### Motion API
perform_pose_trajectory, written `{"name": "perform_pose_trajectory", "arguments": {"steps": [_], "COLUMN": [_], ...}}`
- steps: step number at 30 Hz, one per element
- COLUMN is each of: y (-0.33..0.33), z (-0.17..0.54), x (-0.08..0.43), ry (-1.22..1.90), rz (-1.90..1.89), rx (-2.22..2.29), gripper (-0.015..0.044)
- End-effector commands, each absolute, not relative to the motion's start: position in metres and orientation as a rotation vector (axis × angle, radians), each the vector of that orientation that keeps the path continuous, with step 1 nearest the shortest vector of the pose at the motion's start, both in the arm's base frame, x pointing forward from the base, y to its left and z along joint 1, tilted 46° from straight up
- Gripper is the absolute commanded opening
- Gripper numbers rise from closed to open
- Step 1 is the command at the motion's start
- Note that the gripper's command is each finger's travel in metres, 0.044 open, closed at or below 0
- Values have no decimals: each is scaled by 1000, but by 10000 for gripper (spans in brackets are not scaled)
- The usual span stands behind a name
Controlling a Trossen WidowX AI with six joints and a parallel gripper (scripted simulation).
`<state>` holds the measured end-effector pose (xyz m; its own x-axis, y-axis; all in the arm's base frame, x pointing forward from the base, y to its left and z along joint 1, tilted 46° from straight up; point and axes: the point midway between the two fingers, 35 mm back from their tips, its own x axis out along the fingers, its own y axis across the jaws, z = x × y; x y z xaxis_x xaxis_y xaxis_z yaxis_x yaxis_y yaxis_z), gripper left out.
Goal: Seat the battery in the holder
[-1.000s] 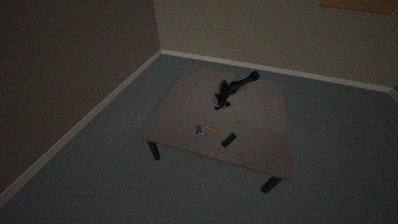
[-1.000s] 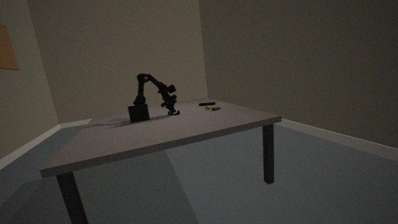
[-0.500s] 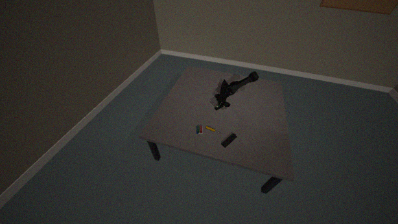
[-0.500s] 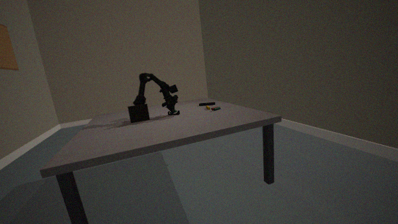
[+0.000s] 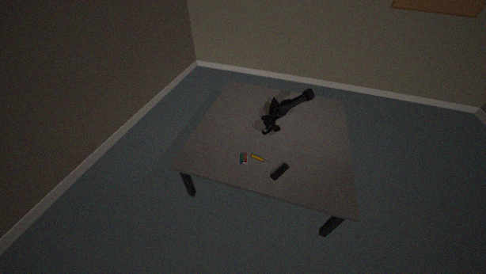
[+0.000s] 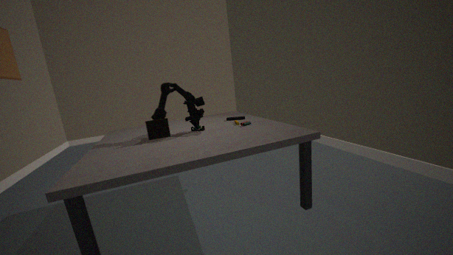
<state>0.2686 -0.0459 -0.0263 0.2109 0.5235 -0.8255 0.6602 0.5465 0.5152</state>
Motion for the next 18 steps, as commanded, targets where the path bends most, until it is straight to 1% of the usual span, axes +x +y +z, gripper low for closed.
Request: {"name": "perform_pose_trajectory", "arguments": {"steps": [1,18], "y": [-43,-44], "z": [-29,-31], "x": [266,269], "ry": [1478,1563], "rz": [-111,-61], "rx": [1102,1111], "gripper": [66,66]}}
